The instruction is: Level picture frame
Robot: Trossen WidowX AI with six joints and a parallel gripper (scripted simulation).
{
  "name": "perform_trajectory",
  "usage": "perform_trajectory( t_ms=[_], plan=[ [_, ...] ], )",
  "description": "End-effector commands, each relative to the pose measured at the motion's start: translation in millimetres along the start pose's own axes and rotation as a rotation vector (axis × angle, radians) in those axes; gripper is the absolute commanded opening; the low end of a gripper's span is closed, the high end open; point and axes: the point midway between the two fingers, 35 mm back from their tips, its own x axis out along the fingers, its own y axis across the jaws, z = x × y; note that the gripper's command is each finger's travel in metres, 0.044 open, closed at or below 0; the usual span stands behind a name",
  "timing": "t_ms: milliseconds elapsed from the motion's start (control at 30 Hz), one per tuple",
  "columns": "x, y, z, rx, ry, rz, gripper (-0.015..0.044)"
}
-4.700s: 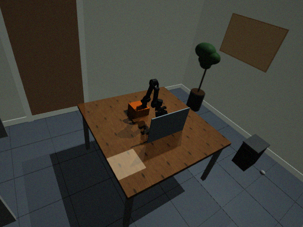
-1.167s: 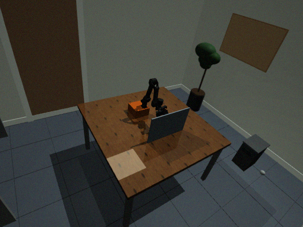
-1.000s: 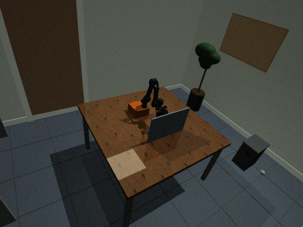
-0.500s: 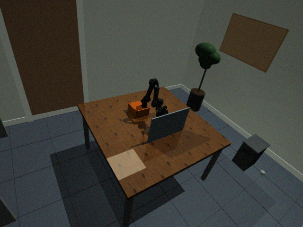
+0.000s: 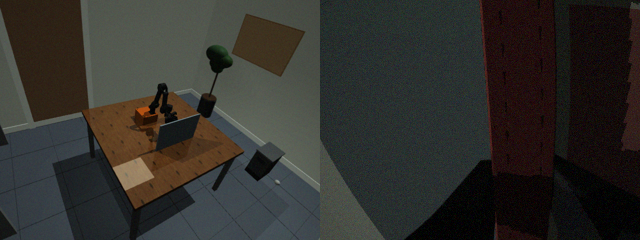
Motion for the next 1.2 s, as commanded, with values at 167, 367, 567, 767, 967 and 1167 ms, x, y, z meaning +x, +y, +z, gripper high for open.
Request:
perform_trajectory(
  t_ms=[167, 367, 567, 767, 967, 1167],
  plan=[
    [0.0, -0.4, -0.2, -0.048, -0.001, 0.001, 0.0],
    [0.1, -0.7, -0.3, -0.085, -0.001, 0.001, 0.0],
    [0.1, -1.0, -0.3, -0.111, -0.001, 0.001, 0.0],
    [0.1, -1.4, -0.4, -0.147, -0.002, 0.001, 0.0],
    [0.1, -1.6, -0.5, -0.174, -0.002, 0.001, 0.0],
    [0.1, -2.0, -0.5, -0.21, -0.002, 0.0, 0.0]
  ],
)
